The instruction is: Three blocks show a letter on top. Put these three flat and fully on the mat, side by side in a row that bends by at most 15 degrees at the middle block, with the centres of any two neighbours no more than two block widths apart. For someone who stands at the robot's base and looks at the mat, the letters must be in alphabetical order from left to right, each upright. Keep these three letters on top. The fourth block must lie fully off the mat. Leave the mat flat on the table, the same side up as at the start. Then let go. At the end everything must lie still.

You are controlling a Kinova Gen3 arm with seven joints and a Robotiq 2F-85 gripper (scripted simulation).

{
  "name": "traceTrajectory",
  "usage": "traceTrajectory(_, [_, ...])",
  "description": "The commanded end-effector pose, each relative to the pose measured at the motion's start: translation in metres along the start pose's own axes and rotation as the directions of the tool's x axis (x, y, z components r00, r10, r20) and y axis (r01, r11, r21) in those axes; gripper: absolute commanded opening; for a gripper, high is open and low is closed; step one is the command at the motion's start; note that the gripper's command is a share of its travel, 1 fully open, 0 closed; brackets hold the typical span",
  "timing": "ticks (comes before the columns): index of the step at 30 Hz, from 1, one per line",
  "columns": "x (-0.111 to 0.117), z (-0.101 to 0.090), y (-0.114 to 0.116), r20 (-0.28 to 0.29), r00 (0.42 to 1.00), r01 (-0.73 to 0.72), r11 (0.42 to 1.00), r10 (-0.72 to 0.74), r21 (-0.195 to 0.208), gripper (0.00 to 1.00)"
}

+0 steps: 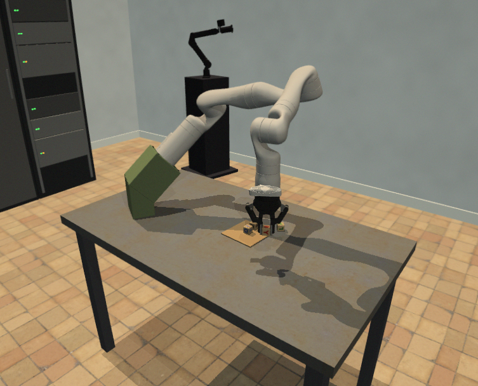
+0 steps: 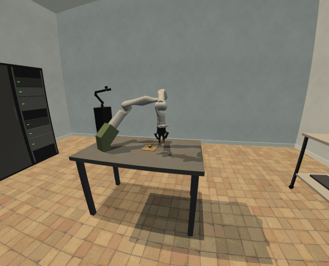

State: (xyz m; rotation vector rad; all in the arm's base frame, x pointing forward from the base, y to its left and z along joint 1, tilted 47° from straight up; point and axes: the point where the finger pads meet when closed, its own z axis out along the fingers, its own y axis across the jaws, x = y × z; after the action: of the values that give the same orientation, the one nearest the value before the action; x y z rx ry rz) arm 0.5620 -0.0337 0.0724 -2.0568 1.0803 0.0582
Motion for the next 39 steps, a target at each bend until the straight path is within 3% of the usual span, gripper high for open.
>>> traceTrajectory(1, [-0.022, -0.003, 0.015, 0.003, 0.997, -0.078, 0.997, 0.078, 0.002, 0.21])
traceTrajectory(4, [-0.047, -0.004, 0.037, 0.002, 0.983, -0.181, 0.983, 0.181, 0.003, 0.21])
traceTrajectory(6, [-0.047, -0.004, 0.037, 0.002, 0.983, -0.181, 0.983, 0.181, 0.003, 0.21])
traceTrajectory(12, [-0.099, -0.007, 0.074, 0.001, 0.932, -0.364, 0.932, 0.364, -0.002, 0.21])
traceTrajectory(17, [-0.125, -0.008, 0.090, -0.001, 0.896, -0.443, 0.896, 0.443, -0.006, 0.21])
traceTrajectory(39, [-0.130, -0.007, 0.093, -0.001, 0.889, -0.459, 0.889, 0.459, -0.007, 0.21])
